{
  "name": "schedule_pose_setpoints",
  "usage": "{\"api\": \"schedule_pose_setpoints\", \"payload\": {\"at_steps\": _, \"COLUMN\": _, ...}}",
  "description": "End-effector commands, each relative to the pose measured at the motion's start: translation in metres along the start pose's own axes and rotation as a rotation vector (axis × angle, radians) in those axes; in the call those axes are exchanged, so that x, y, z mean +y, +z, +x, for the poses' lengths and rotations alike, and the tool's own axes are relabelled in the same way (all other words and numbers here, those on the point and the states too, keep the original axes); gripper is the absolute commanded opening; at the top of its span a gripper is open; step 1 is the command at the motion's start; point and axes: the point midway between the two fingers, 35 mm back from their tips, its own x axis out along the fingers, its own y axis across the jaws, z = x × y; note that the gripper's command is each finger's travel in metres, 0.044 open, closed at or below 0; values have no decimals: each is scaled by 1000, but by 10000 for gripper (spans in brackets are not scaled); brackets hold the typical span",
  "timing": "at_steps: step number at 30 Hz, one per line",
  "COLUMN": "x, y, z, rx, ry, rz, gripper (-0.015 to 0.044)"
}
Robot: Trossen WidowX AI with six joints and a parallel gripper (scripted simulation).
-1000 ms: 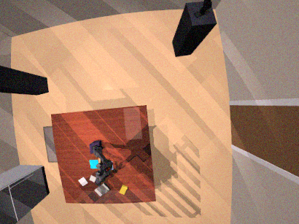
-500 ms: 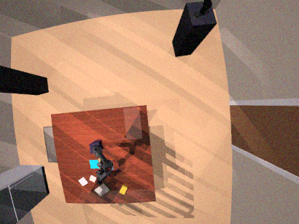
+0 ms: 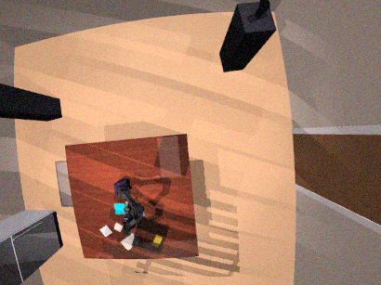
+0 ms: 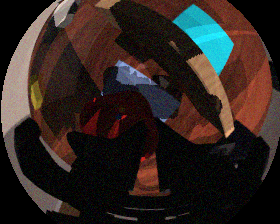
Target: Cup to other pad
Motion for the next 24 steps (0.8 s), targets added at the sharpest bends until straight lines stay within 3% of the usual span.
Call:
{"api": "schedule_pose_setpoints", "payload": {"at_steps": 1, "x": 0, "y": 0, "z": 0, "rx": 0, "ry": -1, "rz": -1, "gripper": 0}}
{"api": "schedule_pose_setpoints", "payload": {"at_steps": 24, "x": 1, "y": 6, "z": -60, "rx": -3, "ry": -7, "rz": 6, "gripper": 0}}
